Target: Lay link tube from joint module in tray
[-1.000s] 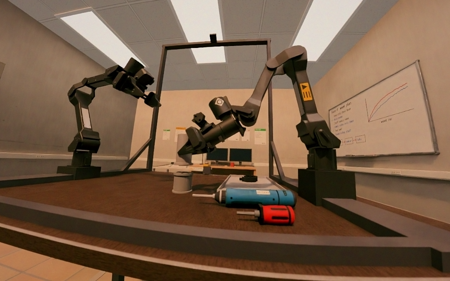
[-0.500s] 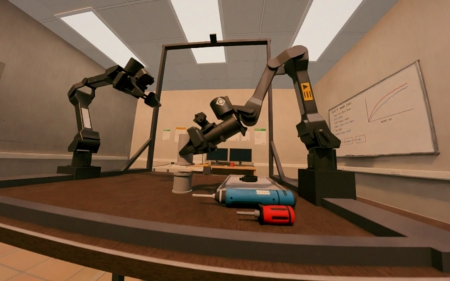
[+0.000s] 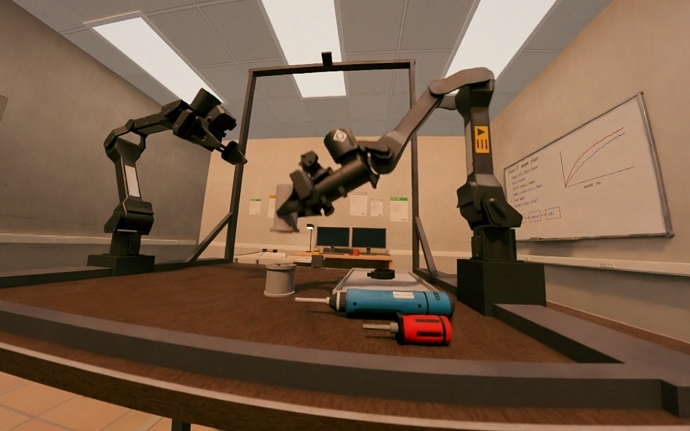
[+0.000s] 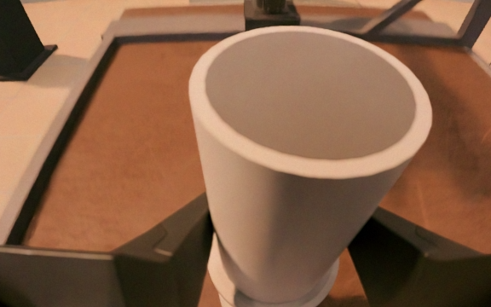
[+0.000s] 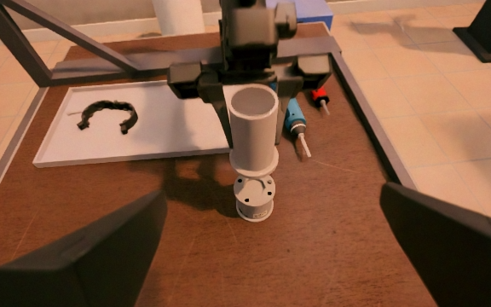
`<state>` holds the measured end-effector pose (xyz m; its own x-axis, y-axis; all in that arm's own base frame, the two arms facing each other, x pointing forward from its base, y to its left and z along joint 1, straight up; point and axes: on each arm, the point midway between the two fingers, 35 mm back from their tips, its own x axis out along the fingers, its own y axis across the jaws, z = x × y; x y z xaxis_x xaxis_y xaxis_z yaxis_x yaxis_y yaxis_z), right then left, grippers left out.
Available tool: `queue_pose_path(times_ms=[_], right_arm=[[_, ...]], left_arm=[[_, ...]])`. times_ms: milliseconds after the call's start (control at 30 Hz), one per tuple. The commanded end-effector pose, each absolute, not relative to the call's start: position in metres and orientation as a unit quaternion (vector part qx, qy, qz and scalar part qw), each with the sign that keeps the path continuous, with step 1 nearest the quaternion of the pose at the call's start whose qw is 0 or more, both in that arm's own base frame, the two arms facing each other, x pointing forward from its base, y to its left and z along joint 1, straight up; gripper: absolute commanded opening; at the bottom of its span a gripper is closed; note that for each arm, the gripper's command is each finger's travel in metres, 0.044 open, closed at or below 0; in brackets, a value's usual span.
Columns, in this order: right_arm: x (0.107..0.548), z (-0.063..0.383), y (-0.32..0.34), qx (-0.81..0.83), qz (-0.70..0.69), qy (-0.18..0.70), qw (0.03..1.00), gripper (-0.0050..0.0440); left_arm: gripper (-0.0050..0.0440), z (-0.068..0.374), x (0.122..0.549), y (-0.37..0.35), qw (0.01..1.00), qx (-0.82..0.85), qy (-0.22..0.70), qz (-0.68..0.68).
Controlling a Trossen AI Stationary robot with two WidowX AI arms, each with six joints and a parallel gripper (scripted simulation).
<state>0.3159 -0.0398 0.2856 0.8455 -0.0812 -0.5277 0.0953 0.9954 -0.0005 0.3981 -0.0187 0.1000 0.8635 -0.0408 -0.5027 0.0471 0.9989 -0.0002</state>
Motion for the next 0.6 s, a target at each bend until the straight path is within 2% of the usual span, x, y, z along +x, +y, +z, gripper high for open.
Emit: queue_pose_path(times_ms=[0,267,567], right_arm=[[0.315,0.293,-0.039,0.012,-0.047,0.265,0.963,0.0440],[0.335,0.291,-0.035,0.010,-0.039,0.261,0.964,0.0440],[0.414,0.251,-0.003,-0.002,0.006,0.258,0.966,0.0440]], left_arm=[[0.0212,0.133,0.404,-0.019,0.971,0.005,0.238,-0.023],[0.0212,0.117,0.379,-0.028,0.968,0.004,0.249,-0.022],[0.0212,0.096,0.318,-0.055,0.968,0.003,0.251,-0.022]])
